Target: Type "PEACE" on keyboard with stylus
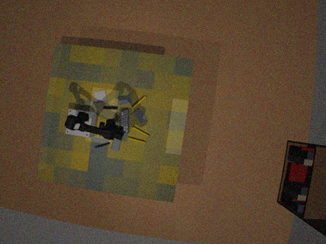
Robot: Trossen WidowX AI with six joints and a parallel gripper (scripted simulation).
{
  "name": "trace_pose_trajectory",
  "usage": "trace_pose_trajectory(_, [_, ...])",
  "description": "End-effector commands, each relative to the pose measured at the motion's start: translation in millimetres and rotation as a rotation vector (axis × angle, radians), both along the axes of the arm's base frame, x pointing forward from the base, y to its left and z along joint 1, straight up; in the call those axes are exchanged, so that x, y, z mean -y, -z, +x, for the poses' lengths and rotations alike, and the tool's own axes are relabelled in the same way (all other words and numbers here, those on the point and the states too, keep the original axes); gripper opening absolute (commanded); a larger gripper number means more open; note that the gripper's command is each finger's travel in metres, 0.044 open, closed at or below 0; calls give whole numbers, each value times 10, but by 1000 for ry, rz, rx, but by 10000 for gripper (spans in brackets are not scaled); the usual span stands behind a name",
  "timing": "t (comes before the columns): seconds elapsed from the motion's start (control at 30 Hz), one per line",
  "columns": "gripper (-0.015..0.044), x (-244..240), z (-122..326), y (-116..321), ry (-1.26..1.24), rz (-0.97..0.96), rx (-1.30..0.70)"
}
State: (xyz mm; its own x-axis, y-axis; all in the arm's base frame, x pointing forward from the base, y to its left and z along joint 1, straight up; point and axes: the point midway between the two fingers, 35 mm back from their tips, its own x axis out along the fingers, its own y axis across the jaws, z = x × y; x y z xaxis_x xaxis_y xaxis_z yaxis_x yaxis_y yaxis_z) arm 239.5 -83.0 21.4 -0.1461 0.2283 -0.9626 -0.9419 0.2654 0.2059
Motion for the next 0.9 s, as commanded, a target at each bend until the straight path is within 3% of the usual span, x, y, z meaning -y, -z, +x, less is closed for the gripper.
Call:
trace_pose_trajectory(0.0, [150, 237, -373, 156, -542, 307, 152])
trace_pose_trajectory(0.1, [150, 271, -397, 160, -634, 337, 194])
trace_pose_trajectory(0.87, [150, 271, -397, 201, -634, 337, 194])
